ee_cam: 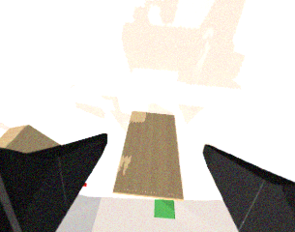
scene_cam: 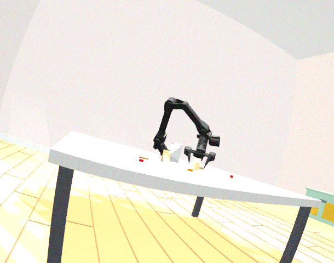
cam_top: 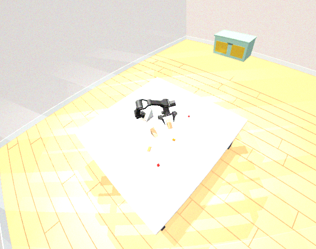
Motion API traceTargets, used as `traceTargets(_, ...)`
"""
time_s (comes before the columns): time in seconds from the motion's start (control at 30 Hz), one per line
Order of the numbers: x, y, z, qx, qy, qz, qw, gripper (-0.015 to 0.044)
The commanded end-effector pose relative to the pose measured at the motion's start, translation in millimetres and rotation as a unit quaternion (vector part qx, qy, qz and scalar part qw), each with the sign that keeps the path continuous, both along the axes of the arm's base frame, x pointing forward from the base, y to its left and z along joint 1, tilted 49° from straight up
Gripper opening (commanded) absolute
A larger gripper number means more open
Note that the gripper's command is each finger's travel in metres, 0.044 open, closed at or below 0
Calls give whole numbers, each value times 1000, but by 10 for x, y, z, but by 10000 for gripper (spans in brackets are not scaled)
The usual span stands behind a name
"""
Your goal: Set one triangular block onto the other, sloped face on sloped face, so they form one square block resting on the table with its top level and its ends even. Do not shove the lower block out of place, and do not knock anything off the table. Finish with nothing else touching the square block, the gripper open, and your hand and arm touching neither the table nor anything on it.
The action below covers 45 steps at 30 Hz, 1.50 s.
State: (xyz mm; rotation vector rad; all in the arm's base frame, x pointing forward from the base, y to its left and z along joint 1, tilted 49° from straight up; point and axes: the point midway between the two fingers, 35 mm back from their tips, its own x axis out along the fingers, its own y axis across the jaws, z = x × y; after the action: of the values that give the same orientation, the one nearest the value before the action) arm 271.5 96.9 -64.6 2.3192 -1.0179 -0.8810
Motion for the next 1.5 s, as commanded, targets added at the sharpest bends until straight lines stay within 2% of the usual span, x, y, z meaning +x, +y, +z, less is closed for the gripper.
traceTargets(0.0, 30, -63, -6, -5, -2, 1, 1000, 440)
traceTargets(0.27, 79, -151, -24, -9, -5, -2, 1000, 440)
traceTargets(0.6, 79, -151, -24, -9, -5, -2, 1000, 177)
traceTargets(0.83, 79, -151, -24, -9, -5, -2, 1000, 131)
traceTargets(1.0, 73, -134, -14, -8, -3, -3, 1000, 0)
traceTargets(1.47, 72, -129, -11, -8, -3, -3, 1000, 0)
